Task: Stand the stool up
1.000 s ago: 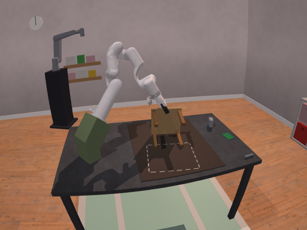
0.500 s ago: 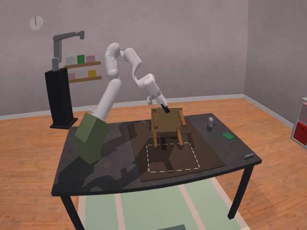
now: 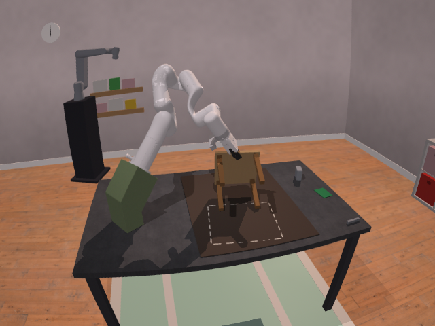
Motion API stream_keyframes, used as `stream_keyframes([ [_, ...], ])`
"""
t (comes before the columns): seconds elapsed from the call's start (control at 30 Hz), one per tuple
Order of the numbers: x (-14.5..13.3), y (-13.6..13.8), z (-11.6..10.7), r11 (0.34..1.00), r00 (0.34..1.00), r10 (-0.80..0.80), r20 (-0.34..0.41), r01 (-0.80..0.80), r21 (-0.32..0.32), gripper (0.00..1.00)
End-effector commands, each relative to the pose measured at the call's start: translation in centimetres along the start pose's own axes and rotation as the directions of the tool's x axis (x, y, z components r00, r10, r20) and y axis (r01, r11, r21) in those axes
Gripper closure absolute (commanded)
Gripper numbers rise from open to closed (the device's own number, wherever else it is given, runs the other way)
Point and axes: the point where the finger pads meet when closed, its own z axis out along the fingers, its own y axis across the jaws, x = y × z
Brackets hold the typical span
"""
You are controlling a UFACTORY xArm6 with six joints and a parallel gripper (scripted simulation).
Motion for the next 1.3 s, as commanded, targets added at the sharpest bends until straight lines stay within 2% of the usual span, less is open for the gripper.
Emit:
stream_keyframes([
  [0.0,-0.6,-1.1,-0.8,0.999,1.0,0.022,-0.004,-0.022,-0.05,0.79],
  [0.3,-1.9,-4.2,-2.9,0.982,0.996,0.09,-0.011,-0.091,-0.168,0.79],
  [0.37,-1.9,-4.2,-2.9,0.982,0.996,0.09,-0.011,-0.091,-0.168,0.79],
  [0.53,-2.5,-6.2,-3.9,0.964,0.992,0.128,-0.019,-0.129,-0.234,0.79],
  [0.87,-3.4,-10.4,-5.5,0.909,0.978,0.203,-0.043,-0.205,-0.363,0.79],
  [0.93,-3.4,-10.4,-5.5,0.909,0.978,0.203,-0.043,-0.205,-0.363,0.79],
  [1.27,-4.1,-14.7,-6.5,0.834,0.96,0.271,-0.076,-0.273,-0.479,0.79],
])
